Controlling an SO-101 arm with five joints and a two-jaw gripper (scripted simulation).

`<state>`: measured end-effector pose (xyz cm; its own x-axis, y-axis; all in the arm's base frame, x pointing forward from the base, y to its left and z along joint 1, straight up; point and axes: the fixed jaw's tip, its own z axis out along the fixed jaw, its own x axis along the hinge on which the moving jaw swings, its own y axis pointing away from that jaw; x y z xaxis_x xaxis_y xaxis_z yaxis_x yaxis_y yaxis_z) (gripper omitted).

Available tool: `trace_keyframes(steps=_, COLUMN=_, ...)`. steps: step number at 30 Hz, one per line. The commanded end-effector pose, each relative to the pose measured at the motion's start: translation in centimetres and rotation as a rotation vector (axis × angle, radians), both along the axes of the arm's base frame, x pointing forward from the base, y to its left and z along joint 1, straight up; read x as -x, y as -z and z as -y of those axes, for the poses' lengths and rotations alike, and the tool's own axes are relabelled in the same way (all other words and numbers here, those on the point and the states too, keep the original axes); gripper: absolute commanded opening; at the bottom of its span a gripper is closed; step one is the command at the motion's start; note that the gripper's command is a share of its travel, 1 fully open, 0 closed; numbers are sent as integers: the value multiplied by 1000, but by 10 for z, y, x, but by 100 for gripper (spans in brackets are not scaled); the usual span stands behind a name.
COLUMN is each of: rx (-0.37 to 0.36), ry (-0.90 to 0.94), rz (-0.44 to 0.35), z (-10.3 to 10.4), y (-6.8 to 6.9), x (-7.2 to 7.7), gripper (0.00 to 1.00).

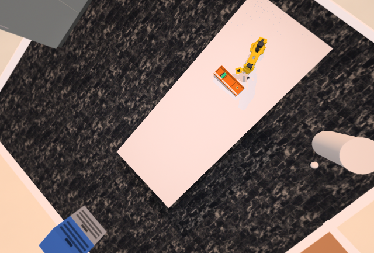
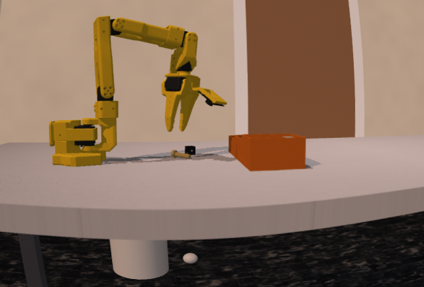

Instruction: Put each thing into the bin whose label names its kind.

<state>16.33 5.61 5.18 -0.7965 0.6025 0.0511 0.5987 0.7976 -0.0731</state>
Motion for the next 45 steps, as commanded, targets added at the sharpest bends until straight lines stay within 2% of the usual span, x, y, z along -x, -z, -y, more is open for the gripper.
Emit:
trace_keyframes(steps=1, rx=-15, ry=11, rz=47, z=-1, y=-6, x=-4, gripper=22)
trace_keyframes(steps=14, rx=-15, ry=11, rz=47, z=-1, y=-1, x=-5, gripper=22)
trace_keyframes(steps=29, rx=-15, ry=11, rz=47, z=-1, y=27, x=-6, gripper=22)
trace_keyframes(steps=45, rx=-15, ry=11, rz=47, z=-1, y=44, x=-4, gripper=22)
